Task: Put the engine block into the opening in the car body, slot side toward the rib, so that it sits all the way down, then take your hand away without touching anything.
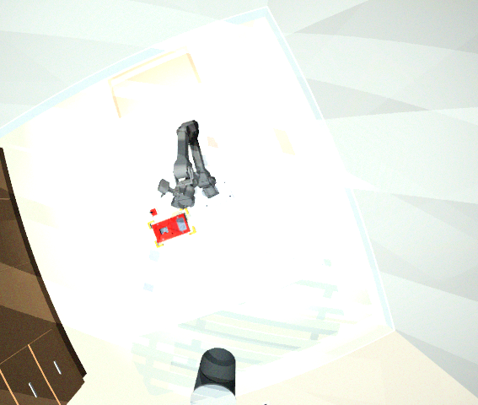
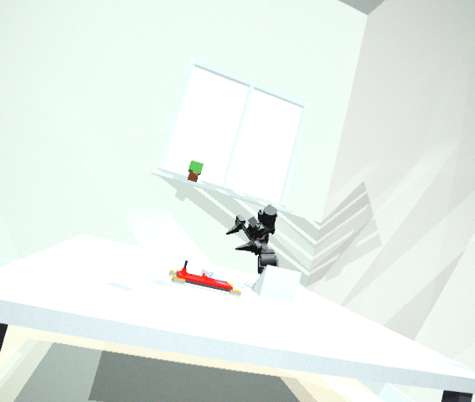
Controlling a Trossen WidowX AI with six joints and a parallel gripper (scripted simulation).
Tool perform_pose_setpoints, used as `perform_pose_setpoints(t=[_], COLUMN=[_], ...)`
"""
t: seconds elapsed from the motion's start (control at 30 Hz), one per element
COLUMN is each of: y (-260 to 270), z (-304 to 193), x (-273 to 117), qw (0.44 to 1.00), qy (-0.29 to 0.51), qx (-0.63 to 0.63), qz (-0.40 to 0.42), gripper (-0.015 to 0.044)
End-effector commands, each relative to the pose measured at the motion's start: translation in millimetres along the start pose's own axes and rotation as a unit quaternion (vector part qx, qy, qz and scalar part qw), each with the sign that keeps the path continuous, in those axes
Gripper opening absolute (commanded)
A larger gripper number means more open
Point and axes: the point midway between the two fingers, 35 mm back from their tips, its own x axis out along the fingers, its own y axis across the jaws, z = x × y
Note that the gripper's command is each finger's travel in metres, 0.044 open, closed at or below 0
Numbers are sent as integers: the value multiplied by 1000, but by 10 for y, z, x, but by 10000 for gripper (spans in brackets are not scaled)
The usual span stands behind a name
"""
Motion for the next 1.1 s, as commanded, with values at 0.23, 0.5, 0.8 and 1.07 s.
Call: perform_pose_setpoints(t=[0.23, 0.5, 0.8, 1.07], y=[-56, -133, -215, -282], z=[-44, -118, -213, -310], x=[60, 151, 256, 351], qw=[996, 978, 937, 884], qy=[37, 93, 160, 220], qx=[75, 186, 307, 410], qz=[17, 34, 42, 37], gripper=[440, 440, 440, 440])
